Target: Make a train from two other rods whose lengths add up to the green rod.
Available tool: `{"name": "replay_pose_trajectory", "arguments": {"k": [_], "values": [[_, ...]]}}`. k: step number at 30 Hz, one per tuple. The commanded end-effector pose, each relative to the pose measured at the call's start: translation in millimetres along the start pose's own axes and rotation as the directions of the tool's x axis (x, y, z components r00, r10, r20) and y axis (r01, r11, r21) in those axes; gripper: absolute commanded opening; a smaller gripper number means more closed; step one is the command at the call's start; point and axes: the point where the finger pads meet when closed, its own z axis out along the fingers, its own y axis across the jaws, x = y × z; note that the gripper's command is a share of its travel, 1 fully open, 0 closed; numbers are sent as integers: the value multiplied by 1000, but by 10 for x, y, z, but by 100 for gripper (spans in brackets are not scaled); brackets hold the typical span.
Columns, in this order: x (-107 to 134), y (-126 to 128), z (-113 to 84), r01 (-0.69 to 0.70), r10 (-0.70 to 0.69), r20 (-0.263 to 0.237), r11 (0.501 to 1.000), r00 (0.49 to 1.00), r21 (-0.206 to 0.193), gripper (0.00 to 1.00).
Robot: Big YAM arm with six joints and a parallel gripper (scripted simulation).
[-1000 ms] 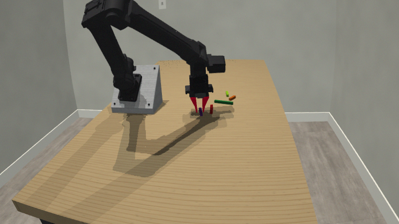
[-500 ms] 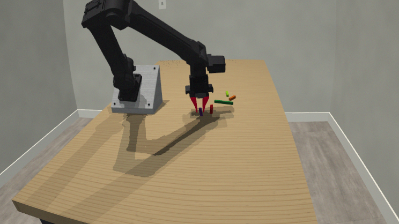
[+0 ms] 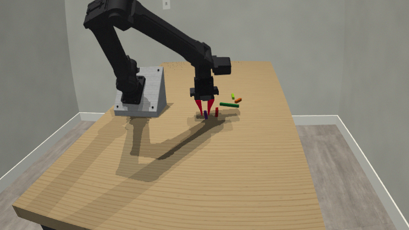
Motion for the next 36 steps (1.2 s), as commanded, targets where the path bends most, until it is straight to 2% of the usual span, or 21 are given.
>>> {"name": "replay_pose_trajectory", "arguments": {"k": [1, 8, 9, 36], "values": [[1, 19, 5, 2, -2, 6, 1000, 1000, -9, 23], [1, 19, 5, 2, -2, 6, 1000, 1000, -9, 23], [1, 19, 5, 2, -2, 6, 1000, 1000, -9, 3], [2, 19, 5, 2, -2, 6, 1000, 1000, -9, 3]]}}
